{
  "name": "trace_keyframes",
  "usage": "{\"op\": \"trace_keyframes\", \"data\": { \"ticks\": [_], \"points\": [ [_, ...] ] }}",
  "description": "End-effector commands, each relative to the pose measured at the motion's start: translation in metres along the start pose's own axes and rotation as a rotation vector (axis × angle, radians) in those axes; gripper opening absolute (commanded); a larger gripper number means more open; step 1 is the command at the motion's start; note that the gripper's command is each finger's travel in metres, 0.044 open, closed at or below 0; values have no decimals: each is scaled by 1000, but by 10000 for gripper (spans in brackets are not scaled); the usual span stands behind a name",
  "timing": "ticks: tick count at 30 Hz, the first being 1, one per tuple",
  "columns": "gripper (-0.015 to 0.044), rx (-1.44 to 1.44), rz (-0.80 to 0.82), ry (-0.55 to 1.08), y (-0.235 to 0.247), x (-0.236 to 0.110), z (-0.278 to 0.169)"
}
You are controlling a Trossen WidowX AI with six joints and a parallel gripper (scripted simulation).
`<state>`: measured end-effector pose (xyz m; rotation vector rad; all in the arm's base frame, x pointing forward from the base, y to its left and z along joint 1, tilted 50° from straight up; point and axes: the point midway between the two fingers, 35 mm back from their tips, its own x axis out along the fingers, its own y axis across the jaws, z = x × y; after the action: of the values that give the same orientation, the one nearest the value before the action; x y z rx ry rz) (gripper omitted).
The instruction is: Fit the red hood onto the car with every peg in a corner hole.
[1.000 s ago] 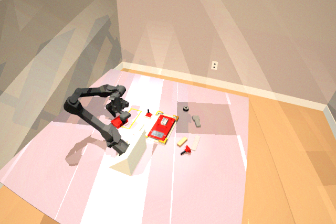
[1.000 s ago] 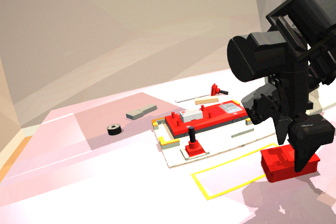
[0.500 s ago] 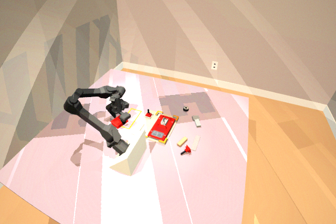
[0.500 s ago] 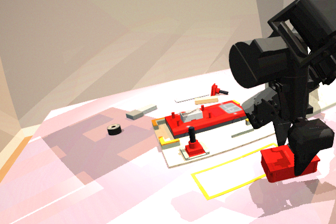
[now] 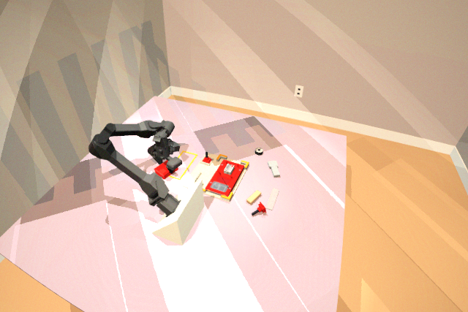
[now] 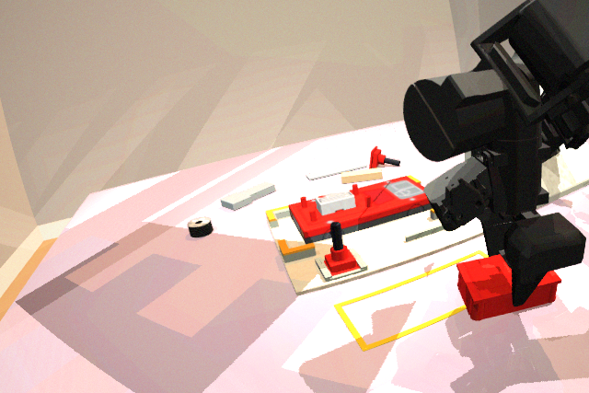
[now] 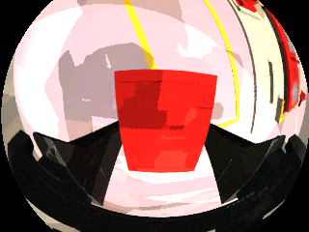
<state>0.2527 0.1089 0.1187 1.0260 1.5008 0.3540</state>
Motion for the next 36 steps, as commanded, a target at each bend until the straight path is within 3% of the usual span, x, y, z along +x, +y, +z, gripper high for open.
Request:
{"op": "trace_keyframes", "data": {
  "ticks": [1,6,17,36],
  "points": [
    [308,-2,0,0,0,0,0],
    [275,-2,0,0,0,0,0],
    [0,0,0,0,0,-11,0],
    [0,1,-3,0,0,-60,1]
  ]
}}
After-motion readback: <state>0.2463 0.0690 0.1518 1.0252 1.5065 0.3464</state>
